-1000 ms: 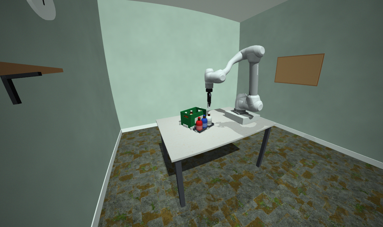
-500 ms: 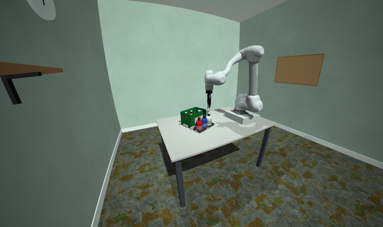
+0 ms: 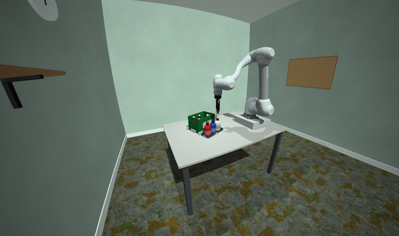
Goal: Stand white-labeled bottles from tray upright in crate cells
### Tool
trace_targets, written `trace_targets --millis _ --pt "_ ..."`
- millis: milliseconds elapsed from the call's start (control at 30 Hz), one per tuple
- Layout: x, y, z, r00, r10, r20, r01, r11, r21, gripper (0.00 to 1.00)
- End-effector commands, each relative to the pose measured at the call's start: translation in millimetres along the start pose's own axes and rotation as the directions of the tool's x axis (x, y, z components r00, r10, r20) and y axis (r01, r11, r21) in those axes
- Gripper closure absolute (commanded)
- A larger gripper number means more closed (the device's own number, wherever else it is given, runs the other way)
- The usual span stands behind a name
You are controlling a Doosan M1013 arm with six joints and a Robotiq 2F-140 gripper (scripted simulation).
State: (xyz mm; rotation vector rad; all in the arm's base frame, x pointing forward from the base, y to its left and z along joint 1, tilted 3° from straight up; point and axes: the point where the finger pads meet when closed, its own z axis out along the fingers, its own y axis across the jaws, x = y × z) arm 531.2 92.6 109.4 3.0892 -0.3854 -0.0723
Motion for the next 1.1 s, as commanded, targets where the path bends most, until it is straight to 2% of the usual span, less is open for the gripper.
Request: trace_targets --millis 0,1067 --pt "0.0 0.0 1.8 1.0 0.0 0.0 0.0 1.0 0.0 0.62" --pt "0.0 0.0 4.4 1.0 0.0 0.0 0.0 1.0 0.0 0.62"
